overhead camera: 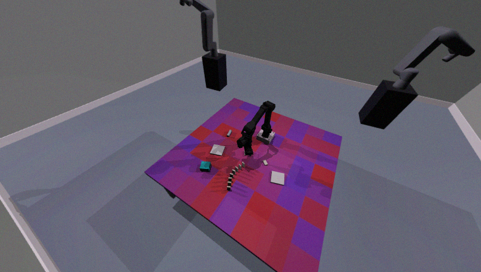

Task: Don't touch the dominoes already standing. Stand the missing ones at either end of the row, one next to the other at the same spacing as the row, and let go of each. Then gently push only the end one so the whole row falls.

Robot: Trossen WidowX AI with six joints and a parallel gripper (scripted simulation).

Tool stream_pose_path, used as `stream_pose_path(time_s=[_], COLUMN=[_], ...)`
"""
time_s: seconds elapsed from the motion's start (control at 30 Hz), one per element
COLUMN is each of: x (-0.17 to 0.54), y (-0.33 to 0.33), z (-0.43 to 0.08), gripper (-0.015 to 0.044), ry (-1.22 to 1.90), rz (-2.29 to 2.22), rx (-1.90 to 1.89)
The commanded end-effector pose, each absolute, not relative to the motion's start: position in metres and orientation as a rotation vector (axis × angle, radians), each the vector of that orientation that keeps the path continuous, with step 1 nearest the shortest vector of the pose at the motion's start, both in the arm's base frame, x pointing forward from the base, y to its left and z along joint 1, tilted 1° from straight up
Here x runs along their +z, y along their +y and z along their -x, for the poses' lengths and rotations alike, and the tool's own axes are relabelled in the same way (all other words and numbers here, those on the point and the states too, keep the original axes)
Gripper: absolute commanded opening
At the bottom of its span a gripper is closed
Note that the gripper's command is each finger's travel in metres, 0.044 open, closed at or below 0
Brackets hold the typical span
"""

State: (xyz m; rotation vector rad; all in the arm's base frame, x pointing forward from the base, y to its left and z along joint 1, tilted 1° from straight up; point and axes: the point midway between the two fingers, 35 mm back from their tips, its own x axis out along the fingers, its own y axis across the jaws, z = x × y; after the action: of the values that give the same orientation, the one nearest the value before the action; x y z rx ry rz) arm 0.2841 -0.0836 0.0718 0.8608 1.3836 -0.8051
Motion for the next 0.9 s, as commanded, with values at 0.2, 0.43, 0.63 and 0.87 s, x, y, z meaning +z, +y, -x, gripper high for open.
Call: stream_pose_path(time_s=[0.2, 0.43, 0.63, 0.87], x=[0.032, -0.007, -0.007, -0.008], y=[-0.087, -0.088, -0.092, -0.098], z=[-0.289, -0.287, -0.283, -0.273], gripper=[0.0, 0.0, 0.0, 0.0], ry=[1.378, 1.379, 1.379, 1.379], rz=[-0.86, -0.86, -0.86, -0.859], rx=[-0.81, -0.81, -0.81, -0.811])
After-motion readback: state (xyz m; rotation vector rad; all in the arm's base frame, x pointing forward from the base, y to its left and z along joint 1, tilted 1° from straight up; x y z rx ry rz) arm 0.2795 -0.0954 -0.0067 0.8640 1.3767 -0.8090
